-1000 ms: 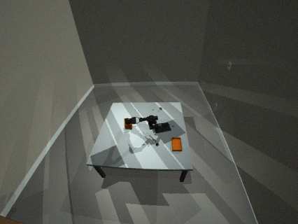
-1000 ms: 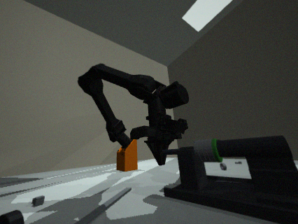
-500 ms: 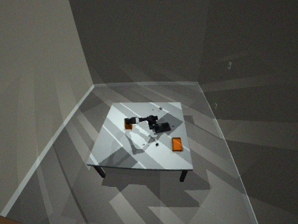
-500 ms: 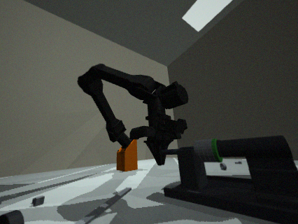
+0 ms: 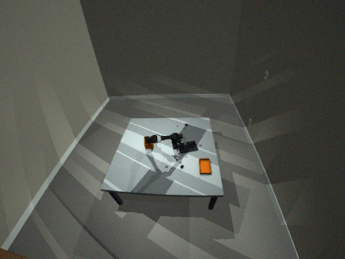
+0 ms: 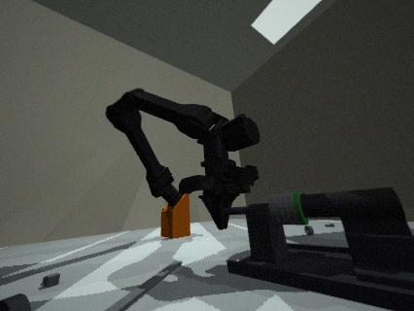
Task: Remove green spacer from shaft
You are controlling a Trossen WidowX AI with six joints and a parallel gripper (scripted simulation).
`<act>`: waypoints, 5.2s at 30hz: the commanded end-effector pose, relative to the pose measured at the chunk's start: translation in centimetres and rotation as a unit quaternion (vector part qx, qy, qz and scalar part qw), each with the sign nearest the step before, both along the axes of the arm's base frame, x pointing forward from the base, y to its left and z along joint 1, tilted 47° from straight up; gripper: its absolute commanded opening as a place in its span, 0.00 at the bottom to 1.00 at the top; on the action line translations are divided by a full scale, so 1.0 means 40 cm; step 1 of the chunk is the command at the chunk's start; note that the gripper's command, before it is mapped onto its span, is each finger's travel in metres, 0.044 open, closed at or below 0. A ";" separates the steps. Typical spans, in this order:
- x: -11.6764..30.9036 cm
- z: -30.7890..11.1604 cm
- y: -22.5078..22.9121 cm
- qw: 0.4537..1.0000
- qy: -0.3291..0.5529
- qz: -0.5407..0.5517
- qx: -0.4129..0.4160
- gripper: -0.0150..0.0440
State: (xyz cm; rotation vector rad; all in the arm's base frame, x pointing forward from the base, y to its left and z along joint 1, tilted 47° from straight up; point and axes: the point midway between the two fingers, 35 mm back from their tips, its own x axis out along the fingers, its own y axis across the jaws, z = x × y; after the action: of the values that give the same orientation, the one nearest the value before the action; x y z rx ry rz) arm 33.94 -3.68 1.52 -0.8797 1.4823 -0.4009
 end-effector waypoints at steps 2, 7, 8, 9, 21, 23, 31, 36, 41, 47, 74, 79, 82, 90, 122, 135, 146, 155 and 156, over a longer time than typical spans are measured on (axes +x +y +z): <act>-0.003 0.003 -0.001 1.000 0.000 0.001 -0.001 0.25; -0.004 0.003 -0.002 1.000 0.000 0.001 -0.001 0.25; -0.005 0.003 -0.002 1.000 0.000 0.001 -0.001 0.25; -0.005 0.003 -0.002 1.000 0.000 0.001 -0.001 0.25; -0.008 0.004 -0.003 1.000 0.000 0.001 -0.001 0.25; -0.009 0.004 -0.003 1.000 0.000 0.001 -0.001 0.25; -0.011 0.004 -0.003 1.000 0.000 0.001 -0.001 0.25; -0.013 0.004 -0.004 1.000 0.001 0.001 -0.001 0.25; -0.014 0.004 -0.004 1.000 0.001 0.001 -0.001 0.25; -0.016 0.005 -0.005 1.000 0.001 0.001 -0.001 0.25; -0.024 0.006 -0.007 1.000 0.001 0.001 -0.001 0.25; -0.025 0.006 -0.007 1.000 0.001 0.001 -0.001 0.25; -0.026 0.006 -0.007 1.000 0.001 0.001 -0.001 0.25; -0.028 0.006 -0.008 1.000 0.001 0.001 -0.001 0.25; -0.037 0.008 -0.011 1.000 0.001 0.001 -0.001 0.25; -0.041 0.008 -0.012 1.000 0.001 0.001 -0.001 0.25; -0.044 0.009 -0.013 1.000 0.001 0.001 -0.001 0.25; -0.047 0.009 -0.013 1.000 0.001 0.001 -0.001 0.25; -0.047 0.009 -0.013 1.000 0.001 0.001 -0.001 0.25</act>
State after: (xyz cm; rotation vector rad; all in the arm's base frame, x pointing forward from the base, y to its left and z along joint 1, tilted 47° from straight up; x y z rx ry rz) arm 32.12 -4.19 1.74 -0.8791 1.4836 -0.4019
